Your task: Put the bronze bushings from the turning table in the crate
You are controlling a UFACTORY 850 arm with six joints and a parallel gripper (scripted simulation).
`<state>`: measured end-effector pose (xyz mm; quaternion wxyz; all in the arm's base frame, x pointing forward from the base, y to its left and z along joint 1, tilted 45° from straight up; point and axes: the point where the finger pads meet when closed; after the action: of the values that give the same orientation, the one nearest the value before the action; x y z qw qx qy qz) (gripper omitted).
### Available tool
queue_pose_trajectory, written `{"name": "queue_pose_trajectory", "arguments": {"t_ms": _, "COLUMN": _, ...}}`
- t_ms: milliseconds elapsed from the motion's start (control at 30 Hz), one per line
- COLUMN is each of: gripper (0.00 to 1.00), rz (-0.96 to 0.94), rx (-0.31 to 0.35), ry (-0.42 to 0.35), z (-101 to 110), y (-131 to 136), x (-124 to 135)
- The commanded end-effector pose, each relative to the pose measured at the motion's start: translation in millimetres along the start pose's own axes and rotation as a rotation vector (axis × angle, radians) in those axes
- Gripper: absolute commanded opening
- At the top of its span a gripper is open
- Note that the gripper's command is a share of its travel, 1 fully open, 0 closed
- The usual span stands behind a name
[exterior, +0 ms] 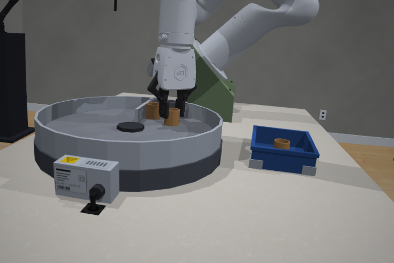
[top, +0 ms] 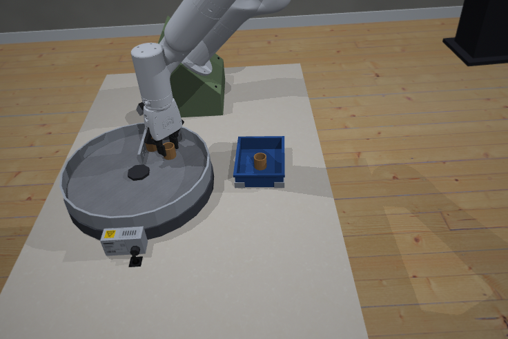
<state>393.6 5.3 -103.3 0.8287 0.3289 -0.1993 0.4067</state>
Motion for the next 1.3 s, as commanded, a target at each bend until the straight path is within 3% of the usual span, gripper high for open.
{"name": "queue_pose_trajectory", "arguments": {"t_ms": 0, "gripper": 0.0, "rz": 0.0, "rx": -0.001, "ry": 0.0, "z": 0.5, "y": -0.6, "x": 0.2}}
{"name": "queue_pose_trajectory", "arguments": {"t_ms": 467, "gripper": 0.0, "rz": 0.0, "rx": -0.001, "ry": 0.0, "z": 4.2, "y": -0.6, "x": 0.2}}
{"name": "queue_pose_trajectory", "arguments": {"t_ms": 1033, "gripper": 0.0, "rz": 0.0, "rx": -0.001, "ry": 0.0, "z": 63.9, "y": -0.5, "x": 0.2}}
{"name": "queue_pose_trajectory", "arguments": {"t_ms": 1267, "gripper": 0.0, "rz": 0.0, "rx": -0.001, "ry": 0.0, "z": 69.7, "y": -0.5, "x": 0.1}}
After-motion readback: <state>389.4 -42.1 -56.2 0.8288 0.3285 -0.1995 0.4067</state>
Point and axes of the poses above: the point where the finger pads meet when closed, its own z axis back along the fingers, its own y axis across the jaws, x = y × z, and after that the axes turned 12 degrees about z, right-handed
